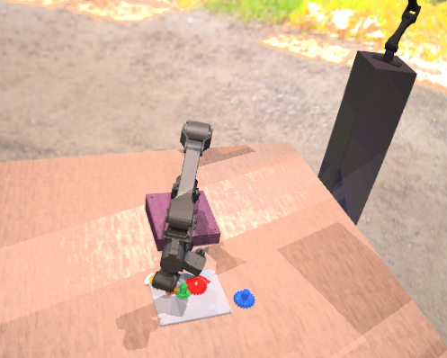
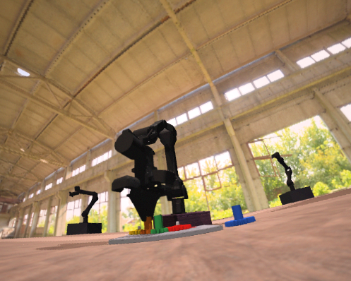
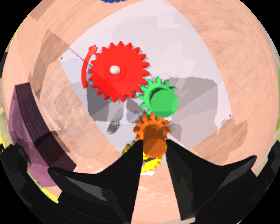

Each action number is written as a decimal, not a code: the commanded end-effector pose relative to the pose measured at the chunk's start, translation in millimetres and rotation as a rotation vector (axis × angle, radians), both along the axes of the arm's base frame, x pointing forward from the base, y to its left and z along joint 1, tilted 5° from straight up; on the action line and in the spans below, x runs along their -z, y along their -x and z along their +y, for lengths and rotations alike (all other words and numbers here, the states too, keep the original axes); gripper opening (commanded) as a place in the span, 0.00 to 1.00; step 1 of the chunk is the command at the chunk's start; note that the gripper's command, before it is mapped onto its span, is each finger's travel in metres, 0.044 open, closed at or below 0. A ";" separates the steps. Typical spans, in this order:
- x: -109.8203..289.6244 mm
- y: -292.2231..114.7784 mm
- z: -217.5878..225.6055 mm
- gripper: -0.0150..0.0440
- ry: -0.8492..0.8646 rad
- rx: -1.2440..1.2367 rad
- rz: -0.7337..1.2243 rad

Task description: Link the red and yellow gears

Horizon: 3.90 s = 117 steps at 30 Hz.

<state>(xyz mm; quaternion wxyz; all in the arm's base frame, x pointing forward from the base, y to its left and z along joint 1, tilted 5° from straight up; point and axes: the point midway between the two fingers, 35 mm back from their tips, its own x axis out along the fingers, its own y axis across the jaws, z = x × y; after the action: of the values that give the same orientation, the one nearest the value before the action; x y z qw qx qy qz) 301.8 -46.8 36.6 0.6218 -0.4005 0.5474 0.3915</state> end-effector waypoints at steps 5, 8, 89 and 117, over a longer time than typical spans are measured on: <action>-11.4 0.2 0.0 0.49 -0.009 0.091 0.003; -30.3 1.6 -0.9 0.49 -0.010 0.110 0.004; -127.8 89.8 258.5 1.00 -0.028 0.120 0.020; -139.5 162.6 313.3 1.00 -0.043 0.115 0.022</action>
<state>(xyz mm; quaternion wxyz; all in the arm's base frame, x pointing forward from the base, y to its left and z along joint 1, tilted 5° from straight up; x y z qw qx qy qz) 138.9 267.1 176.1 0.6449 -0.3498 0.5674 0.3738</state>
